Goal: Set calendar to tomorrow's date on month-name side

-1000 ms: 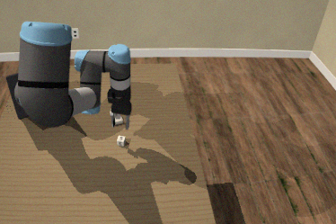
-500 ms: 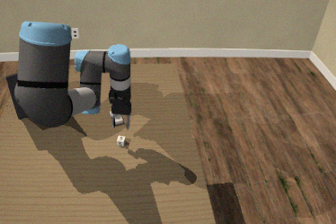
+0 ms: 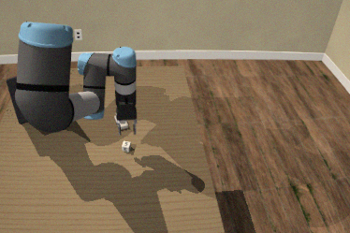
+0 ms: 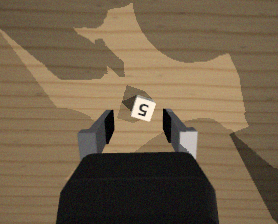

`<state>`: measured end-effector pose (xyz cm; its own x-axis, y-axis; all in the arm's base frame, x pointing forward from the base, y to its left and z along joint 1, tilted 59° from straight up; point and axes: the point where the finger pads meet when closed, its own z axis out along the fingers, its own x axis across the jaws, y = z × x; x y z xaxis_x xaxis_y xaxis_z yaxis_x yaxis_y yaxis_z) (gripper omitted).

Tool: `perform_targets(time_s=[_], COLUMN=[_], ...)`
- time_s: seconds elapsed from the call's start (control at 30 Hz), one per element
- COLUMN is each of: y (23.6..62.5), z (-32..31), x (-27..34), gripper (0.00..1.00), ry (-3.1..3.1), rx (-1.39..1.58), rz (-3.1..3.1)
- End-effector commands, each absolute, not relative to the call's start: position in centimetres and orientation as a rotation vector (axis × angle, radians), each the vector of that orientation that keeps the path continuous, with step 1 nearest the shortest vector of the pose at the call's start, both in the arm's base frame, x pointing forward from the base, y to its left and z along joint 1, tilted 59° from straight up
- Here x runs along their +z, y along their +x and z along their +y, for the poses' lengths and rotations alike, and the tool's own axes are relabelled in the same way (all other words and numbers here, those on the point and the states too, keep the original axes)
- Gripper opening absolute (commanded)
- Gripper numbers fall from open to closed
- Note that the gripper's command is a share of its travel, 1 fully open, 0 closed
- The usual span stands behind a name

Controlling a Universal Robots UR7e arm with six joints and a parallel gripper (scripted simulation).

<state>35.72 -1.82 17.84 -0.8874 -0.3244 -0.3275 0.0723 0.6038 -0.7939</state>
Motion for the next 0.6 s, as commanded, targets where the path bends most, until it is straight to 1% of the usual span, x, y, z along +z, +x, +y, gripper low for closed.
perform_targets(time_s=[0.0, 0.57], y=[35.93, 36.74], z=[-1.86, -1.87], x=[18.04, 18.5], gripper=[1.0, 1.0], ry=[-0.342, -0.939], rx=[-1.255, -1.435], rz=[2.402, 2.403])
